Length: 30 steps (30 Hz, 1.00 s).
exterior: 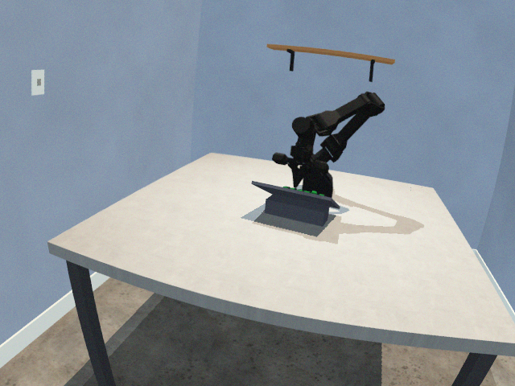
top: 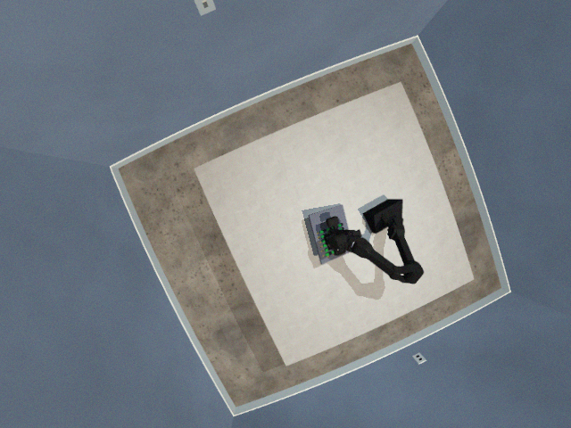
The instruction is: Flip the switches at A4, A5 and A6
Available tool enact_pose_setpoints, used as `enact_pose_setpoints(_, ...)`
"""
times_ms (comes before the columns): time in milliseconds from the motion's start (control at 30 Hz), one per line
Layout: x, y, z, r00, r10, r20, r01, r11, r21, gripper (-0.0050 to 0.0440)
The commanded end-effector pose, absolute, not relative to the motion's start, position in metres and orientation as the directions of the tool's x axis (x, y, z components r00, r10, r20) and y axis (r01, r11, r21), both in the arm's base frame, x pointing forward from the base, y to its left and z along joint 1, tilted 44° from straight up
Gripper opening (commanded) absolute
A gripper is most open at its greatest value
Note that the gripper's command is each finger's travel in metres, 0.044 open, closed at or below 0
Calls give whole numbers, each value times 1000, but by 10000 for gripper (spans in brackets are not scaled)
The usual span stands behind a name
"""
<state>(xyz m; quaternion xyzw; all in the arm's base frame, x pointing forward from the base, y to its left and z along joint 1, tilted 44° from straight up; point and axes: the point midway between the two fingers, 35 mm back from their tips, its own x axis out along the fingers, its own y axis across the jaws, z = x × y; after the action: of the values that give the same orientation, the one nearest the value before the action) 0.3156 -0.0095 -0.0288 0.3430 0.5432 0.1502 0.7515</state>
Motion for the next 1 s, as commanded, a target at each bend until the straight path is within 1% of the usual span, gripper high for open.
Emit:
enact_pose_setpoints(0,315,-9,-30,364,596,-716,151,721,677,0)
enact_pose_setpoints(967,316,-7,-32,364,596,-716,151,721,677,0)
